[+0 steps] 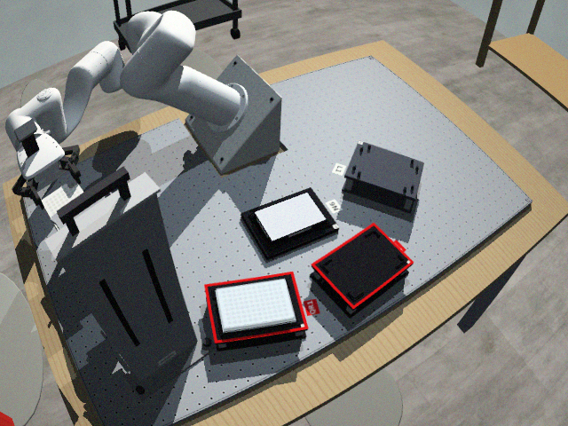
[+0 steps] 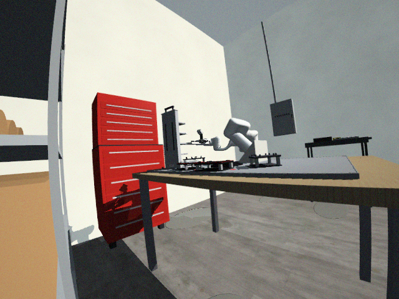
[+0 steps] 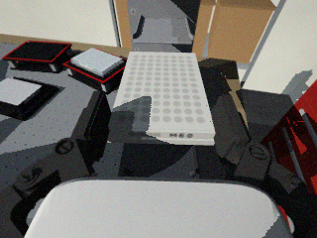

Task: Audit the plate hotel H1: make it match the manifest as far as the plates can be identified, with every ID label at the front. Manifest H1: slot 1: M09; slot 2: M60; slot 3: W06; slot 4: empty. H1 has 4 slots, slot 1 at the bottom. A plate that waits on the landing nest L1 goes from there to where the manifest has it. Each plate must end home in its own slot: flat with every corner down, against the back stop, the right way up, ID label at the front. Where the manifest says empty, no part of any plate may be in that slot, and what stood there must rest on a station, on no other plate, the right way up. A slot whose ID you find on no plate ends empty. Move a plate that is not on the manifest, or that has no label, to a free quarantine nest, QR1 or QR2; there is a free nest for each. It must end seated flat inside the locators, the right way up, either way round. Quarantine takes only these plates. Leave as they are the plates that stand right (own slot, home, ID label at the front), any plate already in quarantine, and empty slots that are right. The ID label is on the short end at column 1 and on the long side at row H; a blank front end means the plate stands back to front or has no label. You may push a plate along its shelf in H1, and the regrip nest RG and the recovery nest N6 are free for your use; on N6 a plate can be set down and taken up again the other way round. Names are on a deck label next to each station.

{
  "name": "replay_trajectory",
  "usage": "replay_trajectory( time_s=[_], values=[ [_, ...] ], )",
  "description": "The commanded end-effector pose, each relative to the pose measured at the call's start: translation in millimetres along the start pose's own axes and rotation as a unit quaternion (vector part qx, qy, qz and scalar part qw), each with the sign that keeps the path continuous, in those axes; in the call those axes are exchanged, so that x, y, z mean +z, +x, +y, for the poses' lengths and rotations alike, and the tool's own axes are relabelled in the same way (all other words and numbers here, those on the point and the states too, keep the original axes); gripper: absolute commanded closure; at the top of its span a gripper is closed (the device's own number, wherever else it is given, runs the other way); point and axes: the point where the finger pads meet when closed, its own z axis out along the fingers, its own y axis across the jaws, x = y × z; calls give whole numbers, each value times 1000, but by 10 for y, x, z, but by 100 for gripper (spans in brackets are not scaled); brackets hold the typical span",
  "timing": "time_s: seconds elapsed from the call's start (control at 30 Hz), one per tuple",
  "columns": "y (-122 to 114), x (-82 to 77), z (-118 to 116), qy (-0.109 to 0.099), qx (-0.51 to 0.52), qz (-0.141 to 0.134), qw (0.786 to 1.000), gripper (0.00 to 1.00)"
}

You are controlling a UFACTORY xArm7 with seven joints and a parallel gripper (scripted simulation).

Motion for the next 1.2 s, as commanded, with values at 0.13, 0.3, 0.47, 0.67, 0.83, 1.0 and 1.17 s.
replay_trajectory(
  time_s=[0.13, 0.3, 0.47, 0.67, 0.83, 1.0, 1.17],
  values=[
    [5, 106, -1, 0, -1, -1, 1000, 100],
    [5, 173, -1, 0, -1, -1, 1000, 100],
    [5, 213, -1, 0, -1, -1, 1000, 100],
    [5, 293, -1, 0, -1, -1, 1000, 100],
    [5, 360, -1, 0, -1, -1, 1000, 100],
    [5, 400, -1, 0, -1, -1, 1000, 100],
    [5, 466, -1, 0, -1, -1, 1000, 100]
  ],
)
